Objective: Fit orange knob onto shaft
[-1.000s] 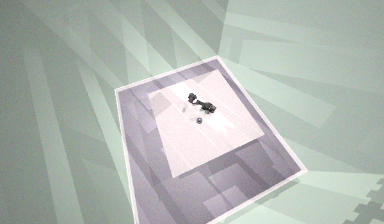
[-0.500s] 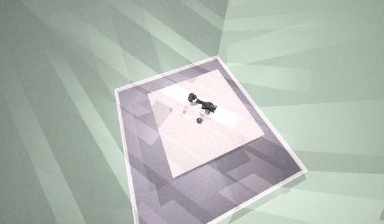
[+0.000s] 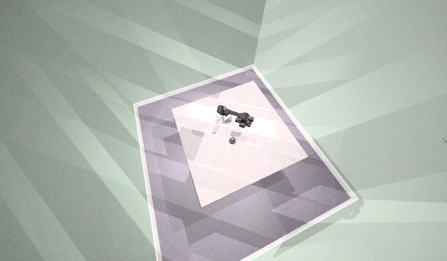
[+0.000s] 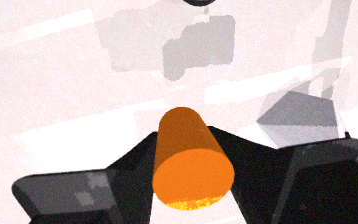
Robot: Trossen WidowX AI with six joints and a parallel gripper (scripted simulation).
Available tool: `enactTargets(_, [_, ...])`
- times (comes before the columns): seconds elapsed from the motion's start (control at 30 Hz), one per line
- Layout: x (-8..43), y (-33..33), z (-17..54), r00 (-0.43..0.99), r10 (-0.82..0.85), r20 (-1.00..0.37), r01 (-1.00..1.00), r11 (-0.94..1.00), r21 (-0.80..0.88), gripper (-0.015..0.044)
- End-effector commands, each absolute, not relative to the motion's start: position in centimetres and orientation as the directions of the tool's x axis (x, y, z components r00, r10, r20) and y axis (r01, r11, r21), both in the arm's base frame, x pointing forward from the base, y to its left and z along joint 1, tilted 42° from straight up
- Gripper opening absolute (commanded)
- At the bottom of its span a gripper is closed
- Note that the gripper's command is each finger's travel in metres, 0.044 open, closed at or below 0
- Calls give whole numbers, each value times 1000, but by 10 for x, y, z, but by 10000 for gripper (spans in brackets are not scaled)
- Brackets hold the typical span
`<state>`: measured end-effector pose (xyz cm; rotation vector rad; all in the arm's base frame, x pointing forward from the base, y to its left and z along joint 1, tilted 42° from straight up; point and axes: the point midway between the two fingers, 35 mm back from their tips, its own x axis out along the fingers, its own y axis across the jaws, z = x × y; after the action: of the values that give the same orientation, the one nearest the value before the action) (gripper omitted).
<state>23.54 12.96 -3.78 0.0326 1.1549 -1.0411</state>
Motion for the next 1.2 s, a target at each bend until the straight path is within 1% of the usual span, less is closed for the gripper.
enactTargets(0.0, [233,136,-29,12,-653,-757,690,553,-466,0])
enactTargets(0.17, [234,136,-28,39,-633,-774,687,579,-439,0])
enactTargets(0.5, [236,144,-15,158,-521,-839,667,683,-298,0])
enactTargets(0.87, [238,154,2,290,-369,-883,620,776,-121,0])
enactTargets(1.17, [240,163,18,398,-219,-891,555,831,44,0])
